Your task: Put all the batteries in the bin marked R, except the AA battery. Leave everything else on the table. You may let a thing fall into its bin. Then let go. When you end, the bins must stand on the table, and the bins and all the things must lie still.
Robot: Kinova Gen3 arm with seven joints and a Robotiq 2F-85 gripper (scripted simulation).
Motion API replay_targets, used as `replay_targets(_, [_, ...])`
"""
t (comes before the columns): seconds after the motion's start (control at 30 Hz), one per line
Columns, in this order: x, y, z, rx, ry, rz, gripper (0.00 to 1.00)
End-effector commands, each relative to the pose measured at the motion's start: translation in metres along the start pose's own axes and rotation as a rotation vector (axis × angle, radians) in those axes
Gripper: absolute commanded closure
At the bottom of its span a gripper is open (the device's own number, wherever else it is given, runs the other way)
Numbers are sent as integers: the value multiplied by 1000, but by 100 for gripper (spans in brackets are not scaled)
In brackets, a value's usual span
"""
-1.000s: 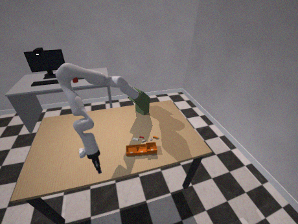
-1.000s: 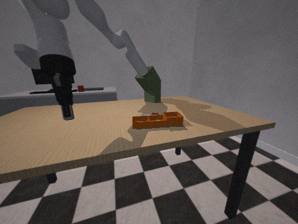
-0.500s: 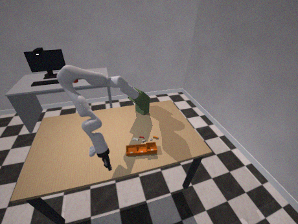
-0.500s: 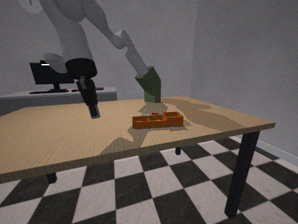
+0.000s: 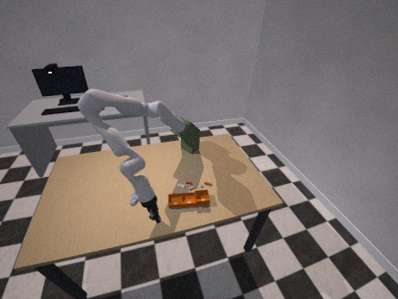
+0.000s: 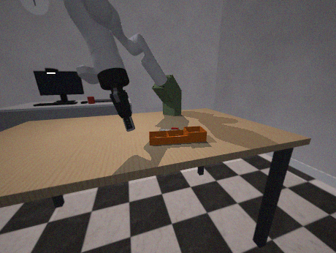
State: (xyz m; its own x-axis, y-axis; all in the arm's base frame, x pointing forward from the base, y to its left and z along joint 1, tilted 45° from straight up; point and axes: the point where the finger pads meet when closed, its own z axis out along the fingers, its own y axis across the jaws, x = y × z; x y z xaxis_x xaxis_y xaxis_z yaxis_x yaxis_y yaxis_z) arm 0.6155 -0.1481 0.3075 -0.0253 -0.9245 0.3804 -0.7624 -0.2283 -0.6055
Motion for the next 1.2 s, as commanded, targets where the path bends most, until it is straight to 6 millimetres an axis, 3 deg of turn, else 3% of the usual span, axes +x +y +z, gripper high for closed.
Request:
replay_targets(0.0, [-21,7,4,-9,-13,10,91])
replay_targets(0.1, [-21,7,4,-9,-13,10,91])
replay_targets(0.33, [-57,26,8,-57,-31,114,91])
replay_targets(0.77, [-93,44,10,-98,-49,215,91])
replay_targets(1.17, [-138,77,9,-167,-38,361,91])
